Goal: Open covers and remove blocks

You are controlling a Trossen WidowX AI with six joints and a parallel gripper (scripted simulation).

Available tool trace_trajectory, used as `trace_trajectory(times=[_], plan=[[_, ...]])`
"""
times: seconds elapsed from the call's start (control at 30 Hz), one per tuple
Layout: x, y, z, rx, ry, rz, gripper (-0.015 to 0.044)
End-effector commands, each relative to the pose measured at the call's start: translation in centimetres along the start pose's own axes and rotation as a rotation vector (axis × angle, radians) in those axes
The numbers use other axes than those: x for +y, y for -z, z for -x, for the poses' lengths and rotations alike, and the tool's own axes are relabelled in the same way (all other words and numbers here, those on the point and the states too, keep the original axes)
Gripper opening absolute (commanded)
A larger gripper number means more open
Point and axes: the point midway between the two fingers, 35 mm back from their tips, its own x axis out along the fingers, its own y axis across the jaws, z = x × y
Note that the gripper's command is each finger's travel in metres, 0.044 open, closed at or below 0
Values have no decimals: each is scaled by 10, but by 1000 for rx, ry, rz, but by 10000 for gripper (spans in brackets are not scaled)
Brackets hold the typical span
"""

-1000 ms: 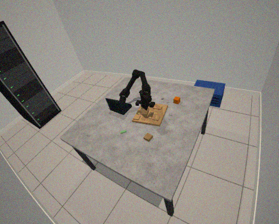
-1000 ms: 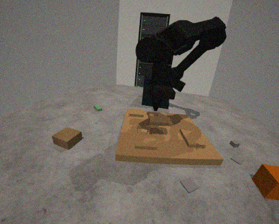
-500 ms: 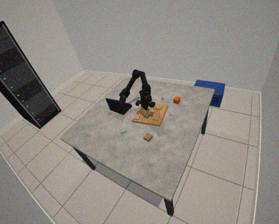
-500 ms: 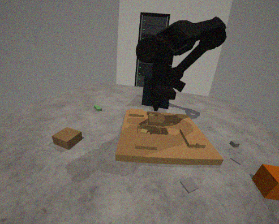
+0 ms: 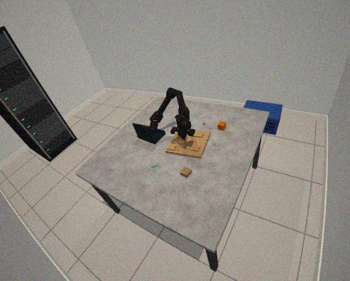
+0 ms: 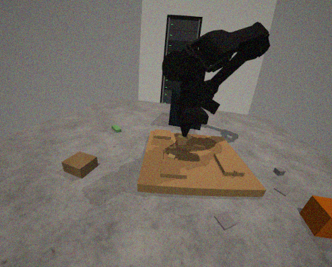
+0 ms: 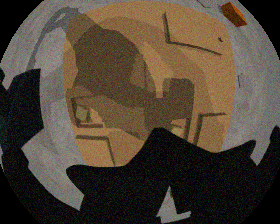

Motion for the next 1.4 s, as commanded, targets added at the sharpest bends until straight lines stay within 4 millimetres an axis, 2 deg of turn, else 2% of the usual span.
trace_trajectory(times=[0.0, 1.37], plan=[[1, -1, -6, -6, -2, -5, 0], [2, -3, -45, -9, -1, -4, 0]])
